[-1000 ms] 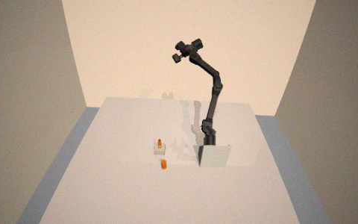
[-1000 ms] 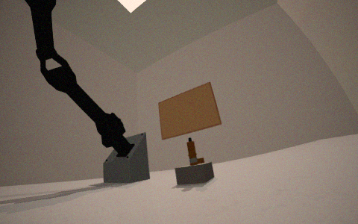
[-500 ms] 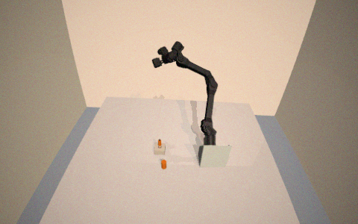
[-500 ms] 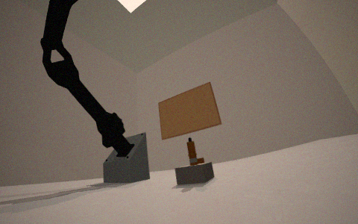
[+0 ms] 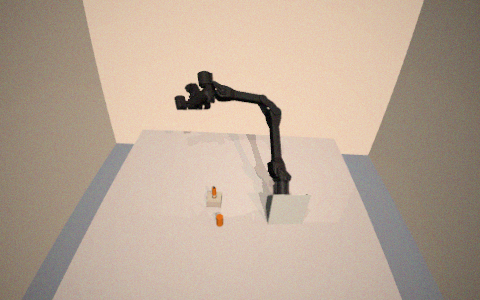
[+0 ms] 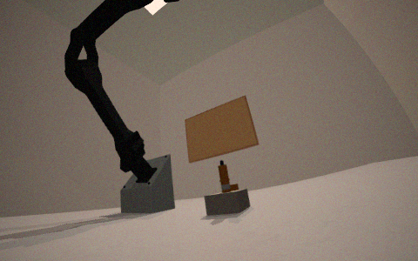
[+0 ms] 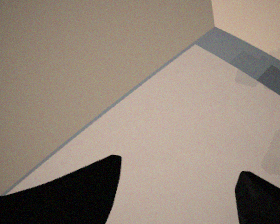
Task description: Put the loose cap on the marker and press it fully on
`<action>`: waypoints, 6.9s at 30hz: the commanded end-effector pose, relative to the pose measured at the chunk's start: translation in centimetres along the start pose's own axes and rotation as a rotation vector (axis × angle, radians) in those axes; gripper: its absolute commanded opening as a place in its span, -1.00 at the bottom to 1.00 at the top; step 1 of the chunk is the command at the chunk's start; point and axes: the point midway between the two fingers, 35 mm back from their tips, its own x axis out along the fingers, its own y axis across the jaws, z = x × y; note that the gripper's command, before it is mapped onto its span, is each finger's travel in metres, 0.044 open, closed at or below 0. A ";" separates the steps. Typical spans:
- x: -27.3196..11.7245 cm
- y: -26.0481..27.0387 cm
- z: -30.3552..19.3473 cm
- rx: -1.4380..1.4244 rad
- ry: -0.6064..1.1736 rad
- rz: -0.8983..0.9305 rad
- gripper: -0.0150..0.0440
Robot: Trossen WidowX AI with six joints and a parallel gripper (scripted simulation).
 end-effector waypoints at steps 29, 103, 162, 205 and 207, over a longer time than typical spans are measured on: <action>-10.7 12.1 -39.1 0.467 0.754 -0.287 0.35; -8.9 3.6 -52.8 0.533 0.706 -0.590 -0.03; -9.5 2.6 -37.2 0.516 0.710 -0.580 -0.49; -6.1 0.0 -38.2 0.532 0.705 -0.590 -0.49; -5.9 -0.1 -38.4 0.532 0.705 -0.590 -0.49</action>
